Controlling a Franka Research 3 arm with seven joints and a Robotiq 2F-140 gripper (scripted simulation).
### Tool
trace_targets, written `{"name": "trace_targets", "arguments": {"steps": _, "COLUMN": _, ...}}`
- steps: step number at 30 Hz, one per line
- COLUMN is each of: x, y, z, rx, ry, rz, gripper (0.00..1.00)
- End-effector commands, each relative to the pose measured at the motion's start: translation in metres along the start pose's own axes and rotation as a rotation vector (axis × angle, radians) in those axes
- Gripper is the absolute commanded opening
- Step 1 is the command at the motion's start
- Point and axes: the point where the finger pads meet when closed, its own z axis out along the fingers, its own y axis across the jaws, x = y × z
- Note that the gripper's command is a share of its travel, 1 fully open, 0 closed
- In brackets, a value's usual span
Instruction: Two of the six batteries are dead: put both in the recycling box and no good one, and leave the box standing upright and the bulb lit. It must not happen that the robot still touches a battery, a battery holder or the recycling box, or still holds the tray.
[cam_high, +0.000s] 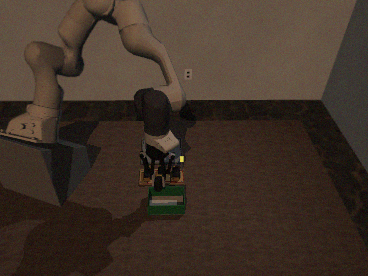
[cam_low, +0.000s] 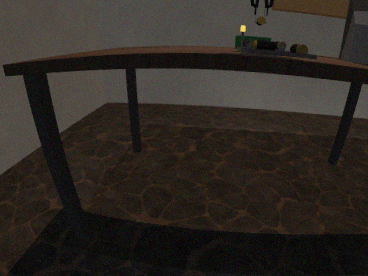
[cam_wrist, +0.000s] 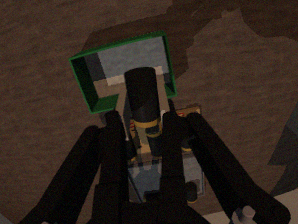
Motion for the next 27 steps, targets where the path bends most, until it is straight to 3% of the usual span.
{"name": "trace_targets", "arguments": {"steps": 1, "x": 0.0067, "y": -0.0003, "z": -0.0014, "rx": -0.005, "ry": -0.003, "rz": -0.04, "gripper": 0.16}}
{"name": "trace_targets", "arguments": {"steps": 27, "x": 0.007, "y": -0.0004, "z": -0.0014, "rx": -0.005, "ry": -0.003, "rz": -0.108, "gripper": 0.16}}
